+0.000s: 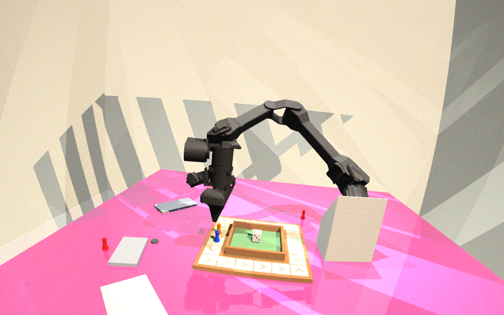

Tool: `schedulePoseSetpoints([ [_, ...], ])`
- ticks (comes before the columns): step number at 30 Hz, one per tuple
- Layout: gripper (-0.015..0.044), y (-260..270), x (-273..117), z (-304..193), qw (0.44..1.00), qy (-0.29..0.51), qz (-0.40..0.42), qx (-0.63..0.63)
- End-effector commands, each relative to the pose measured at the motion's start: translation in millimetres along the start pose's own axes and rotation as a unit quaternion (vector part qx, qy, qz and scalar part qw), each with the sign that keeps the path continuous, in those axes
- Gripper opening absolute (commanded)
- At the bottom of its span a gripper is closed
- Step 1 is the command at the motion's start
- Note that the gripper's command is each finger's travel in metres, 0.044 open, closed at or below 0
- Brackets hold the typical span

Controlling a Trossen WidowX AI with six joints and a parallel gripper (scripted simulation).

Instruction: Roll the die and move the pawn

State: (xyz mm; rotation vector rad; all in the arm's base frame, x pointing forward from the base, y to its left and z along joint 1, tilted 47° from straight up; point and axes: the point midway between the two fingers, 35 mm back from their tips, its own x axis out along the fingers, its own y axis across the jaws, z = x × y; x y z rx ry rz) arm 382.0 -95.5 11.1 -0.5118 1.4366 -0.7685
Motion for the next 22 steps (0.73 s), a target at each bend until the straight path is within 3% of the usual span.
schedulePoseSetpoints([
  [1,0.0440,-1,-5,-5,1.000,0.009,0.001,0.003],
  [7,0.0440,26,-58,-83,1.000,0.009,0.020,-0.007],
  [14,0.0440,26,-87,-187,1.000,0.014,0.012,-0.014],
  [15,0.0440,32,-81,-132,1.000,0.003,0.022,-0.014],
  [22,0.0440,32,-81,-132,1.000,0.003,0.022,-0.014],
])
